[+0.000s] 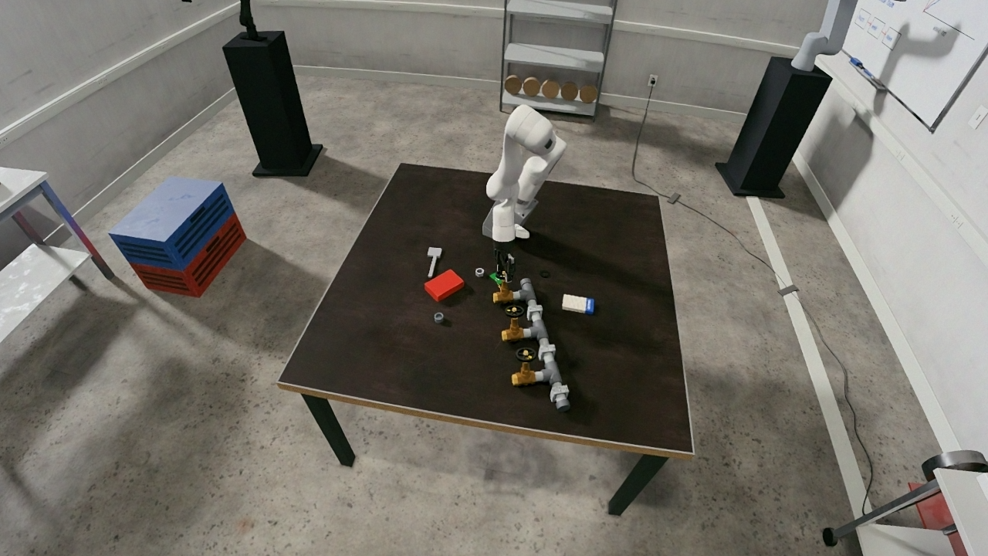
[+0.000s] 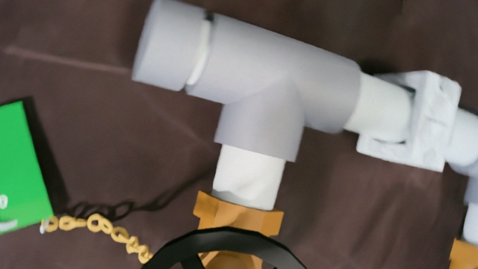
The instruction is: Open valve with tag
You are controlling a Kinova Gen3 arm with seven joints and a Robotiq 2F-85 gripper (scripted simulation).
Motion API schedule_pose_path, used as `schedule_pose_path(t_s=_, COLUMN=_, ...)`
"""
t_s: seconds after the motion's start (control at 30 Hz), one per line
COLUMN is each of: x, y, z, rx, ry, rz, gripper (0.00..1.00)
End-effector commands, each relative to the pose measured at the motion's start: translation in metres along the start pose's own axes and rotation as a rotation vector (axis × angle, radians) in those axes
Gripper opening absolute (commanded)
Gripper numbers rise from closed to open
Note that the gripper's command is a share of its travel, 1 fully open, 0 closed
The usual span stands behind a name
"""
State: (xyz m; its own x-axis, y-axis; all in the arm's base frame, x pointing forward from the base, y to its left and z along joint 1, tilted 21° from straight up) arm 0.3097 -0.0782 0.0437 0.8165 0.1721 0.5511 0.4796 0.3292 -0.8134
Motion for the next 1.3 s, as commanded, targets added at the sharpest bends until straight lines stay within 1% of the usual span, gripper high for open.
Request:
schedule_pose_path(t_s=0.0, x=-0.0001, y=0.0, z=0.0001, rx=-0.005, ry=-0.115, rz=-0.005, gripper=0.68)
schedule_pose_path(t_s=0.07, x=-0.0001, y=0.0, z=0.0001, rx=-0.006, ry=-0.184, rz=-0.005, gripper=0.68)
schedule_pose_path(t_s=0.13, x=-0.0001, y=0.0, z=0.0001, rx=-0.006, ry=-0.184, rz=-0.005, gripper=0.68)
schedule_pose_path(t_s=0.63, x=-0.0001, y=0.0, z=0.0001, rx=-0.007, ry=-0.771, rz=-0.003, gripper=0.68)
schedule_pose_path(t_s=0.7, x=-0.0001, y=0.0, z=0.0001, rx=-0.007, ry=-0.771, rz=-0.003, gripper=0.68)
schedule_pose_path(t_s=1.2, x=-0.0001, y=-0.0001, z=0.0001, rx=-0.008, ry=-1.387, rz=-0.001, gripper=0.68)
schedule_pose_path(t_s=1.27, x=-0.0001, y=-0.0001, z=0.0001, rx=-0.008, ry=-1.387, rz=-0.001, gripper=0.68)
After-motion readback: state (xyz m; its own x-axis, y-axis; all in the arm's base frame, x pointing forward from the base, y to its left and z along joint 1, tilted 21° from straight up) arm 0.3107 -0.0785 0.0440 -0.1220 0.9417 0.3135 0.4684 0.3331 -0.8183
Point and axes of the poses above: the point where the finger pads meet when closed, its own y axis out along the fingers, its own x axis across the jaws, z = x × y, the point moved 8 cm from there along -y, back along the fingers, and after that the axes turned 4 degrees about y, right-handed, at the moved point
